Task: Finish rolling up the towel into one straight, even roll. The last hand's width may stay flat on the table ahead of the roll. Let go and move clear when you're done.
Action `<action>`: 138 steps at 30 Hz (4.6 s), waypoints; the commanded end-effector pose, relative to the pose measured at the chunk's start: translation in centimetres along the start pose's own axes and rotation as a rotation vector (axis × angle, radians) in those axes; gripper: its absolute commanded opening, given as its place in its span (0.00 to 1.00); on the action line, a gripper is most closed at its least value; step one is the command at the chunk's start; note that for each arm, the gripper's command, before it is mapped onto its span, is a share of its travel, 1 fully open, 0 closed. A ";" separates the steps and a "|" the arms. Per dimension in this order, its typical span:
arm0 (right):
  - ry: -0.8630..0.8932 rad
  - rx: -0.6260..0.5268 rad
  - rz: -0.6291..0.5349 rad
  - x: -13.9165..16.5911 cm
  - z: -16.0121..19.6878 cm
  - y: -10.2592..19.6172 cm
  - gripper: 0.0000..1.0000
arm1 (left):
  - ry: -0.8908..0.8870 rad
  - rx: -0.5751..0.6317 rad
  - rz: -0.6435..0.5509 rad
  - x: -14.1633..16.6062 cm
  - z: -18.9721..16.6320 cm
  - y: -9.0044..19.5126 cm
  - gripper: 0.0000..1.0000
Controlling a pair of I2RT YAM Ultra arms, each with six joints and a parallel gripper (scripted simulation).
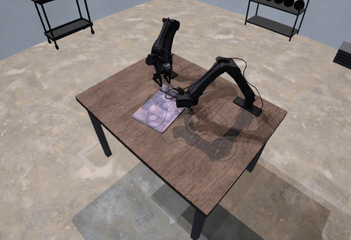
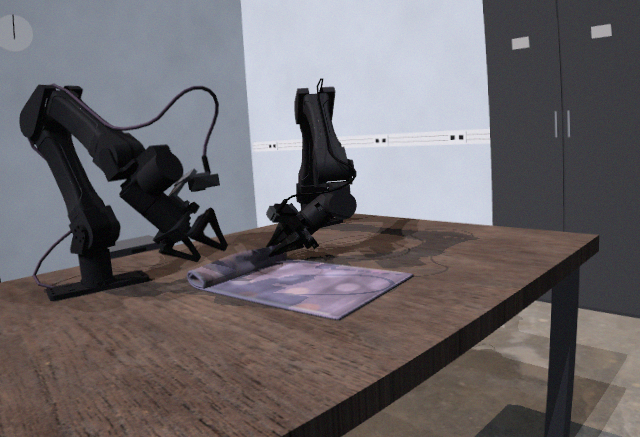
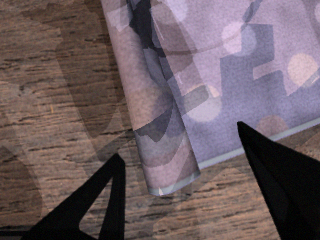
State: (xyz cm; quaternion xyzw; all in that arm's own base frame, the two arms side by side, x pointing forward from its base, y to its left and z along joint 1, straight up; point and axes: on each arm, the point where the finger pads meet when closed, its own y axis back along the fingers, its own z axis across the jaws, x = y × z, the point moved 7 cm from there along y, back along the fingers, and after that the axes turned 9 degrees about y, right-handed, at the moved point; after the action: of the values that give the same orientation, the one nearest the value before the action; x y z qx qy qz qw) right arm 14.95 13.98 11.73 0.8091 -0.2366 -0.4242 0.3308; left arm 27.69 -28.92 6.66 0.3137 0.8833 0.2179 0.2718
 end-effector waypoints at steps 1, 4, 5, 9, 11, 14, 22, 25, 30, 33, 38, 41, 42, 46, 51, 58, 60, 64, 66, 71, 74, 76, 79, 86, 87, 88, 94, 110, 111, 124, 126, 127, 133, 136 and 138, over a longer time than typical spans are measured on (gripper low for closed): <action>0.017 0.002 -0.028 -0.3 -0.6 0.3 0.98 | 0.025 -0.002 0.027 0.5 0.6 -0.2 0.15; 0.017 0.003 -0.028 0.0 -0.2 -0.2 0.98 | 0.025 -0.002 0.027 0.5 0.6 -0.2 0.15; 0.017 0.003 -0.028 0.2 0.0 -0.5 0.98 | 0.025 -0.002 0.027 0.5 0.6 -0.2 0.15; 0.016 0.003 -0.027 0.5 0.4 -1.0 0.98 | 0.025 -0.002 0.027 0.5 0.6 -0.2 0.15; 0.015 0.004 -0.027 0.9 0.8 -1.6 0.98 | 0.025 -0.002 0.027 0.5 0.6 -0.2 0.15; 0.014 0.005 -0.026 1.4 1.4 -2.4 0.98 | 0.025 -0.002 0.027 0.5 0.6 -0.2 0.15; 0.014 0.005 -0.026 1.7 1.2 -3.4 0.98 | 0.025 -0.002 0.027 0.5 0.6 -0.2 0.15; 0.014 0.005 -0.026 1.6 1.0 -3.5 0.98 | 0.025 -0.002 0.027 0.5 0.6 -0.2 0.15; 0.014 0.005 -0.026 1.6 0.4 -3.6 0.94 | 0.025 -0.002 0.027 0.5 0.6 -0.2 0.15; 0.014 0.005 -0.026 1.7 0.5 -3.7 0.81 | 0.025 -0.002 0.027 0.5 0.6 -0.2 0.15; 0.014 0.005 -0.026 1.7 0.5 -3.7 0.60 | 0.025 -0.002 0.027 0.5 0.6 -0.2 0.15; 0.014 0.005 -0.026 1.7 0.5 -3.7 0.55 | 0.025 -0.002 0.027 0.5 0.6 -0.2 0.15; 0.014 0.005 -0.026 1.7 0.5 -3.7 0.51 | 0.025 -0.002 0.027 0.5 0.6 -0.2 0.15; 0.014 0.005 -0.026 1.7 0.5 -3.7 0.34 | 0.025 -0.002 0.027 0.5 0.6 -0.2 0.15; 0.014 0.005 -0.026 1.7 0.5 -3.7 0.26 | 0.025 -0.002 0.027 0.5 0.6 -0.2 0.15; 0.014 0.005 -0.026 1.7 0.5 -3.7 0.21 | 0.025 -0.002 0.027 0.5 0.6 -0.2 0.15; 0.014 0.005 -0.026 1.7 0.5 -3.7 0.20 | 0.025 -0.002 0.027 0.5 0.6 -0.2 0.15; 0.014 0.005 -0.026 1.7 0.5 -3.7 0.19 | 0.025 -0.002 0.027 0.5 0.6 -0.2 0.15; 0.014 0.005 -0.026 1.7 0.5 -3.7 0.18 | 0.025 -0.002 0.027 0.5 0.6 -0.2 0.15; 0.014 0.005 -0.026 1.7 0.5 -3.7 0.15 | 0.025 -0.002 0.027 0.5 0.6 -0.2 0.19; 0.014 0.005 -0.026 1.7 0.5 -3.7 0.15 | 0.025 -0.002 0.027 0.4 0.5 -0.2 0.29; 0.014 0.005 -0.026 1.7 0.5 -3.7 0.15 | 0.025 -0.002 0.027 0.4 0.4 -0.1 0.34; 0.014 0.005 -0.026 1.7 0.5 -3.7 0.15 | 0.025 -0.002 0.027 0.3 0.2 0.1 0.48; 0.014 0.005 -0.026 1.7 0.5 -3.7 0.15 | 0.025 -0.002 0.027 0.1 -0.3 0.4 0.80; 0.014 0.005 -0.026 1.7 0.5 -3.7 0.15 | 0.025 -0.002 0.027 0.0 -0.3 0.4 0.85; 0.013 0.004 -0.026 1.7 0.4 -3.7 0.15 | 0.025 -0.002 0.027 0.0 -0.3 0.5 0.85; -0.003 -0.016 -0.028 1.7 0.3 -3.7 0.15 | 0.025 -0.002 0.027 0.0 -0.3 1.7 0.85; -0.186 -0.247 -0.050 1.8 -1.4 -3.7 0.15 | 0.023 -0.004 0.027 -0.1 -0.4 7.4 0.85; -0.204 -0.269 -0.052 1.8 -1.6 -3.7 0.15 | 0.017 -0.011 0.026 -0.1 -0.5 7.4 0.86; -0.454 -0.583 -0.082 2.5 -3.5 -4.3 0.15 | -0.278 -0.379 -0.051 0.0 -4.4 5.1 0.91; -0.454 -0.583 -0.082 2.5 -3.5 -4.3 0.15 | -0.278 -0.379 -0.051 0.0 -4.4 5.1 0.91; -0.472 -0.606 -0.084 2.5 -3.6 -4.3 0.15 | -0.310 -0.419 -0.060 0.0 -4.8 4.8 0.91; -0.573 -0.733 -0.096 2.9 -4.2 -4.7 0.15 | -0.492 -0.644 -0.106 0.4 -6.9 2.9 0.94; -0.615 -0.785 -0.100 3.1 -4.5 -4.9 0.15 | -0.565 -0.731 -0.121 0.6 -7.6 2.1 0.95; -0.638 -0.815 -0.103 3.2 -4.6 -5.0 0.15 | -0.611 -0.789 -0.135 0.7 -8.0 1.5 0.96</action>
State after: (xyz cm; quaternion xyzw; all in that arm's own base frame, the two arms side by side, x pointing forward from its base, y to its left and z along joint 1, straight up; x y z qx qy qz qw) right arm 20.96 16.86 7.45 0.4865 -0.1259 -0.7047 0.5008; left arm 22.16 -28.12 12.76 0.2625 0.6864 0.3785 0.5628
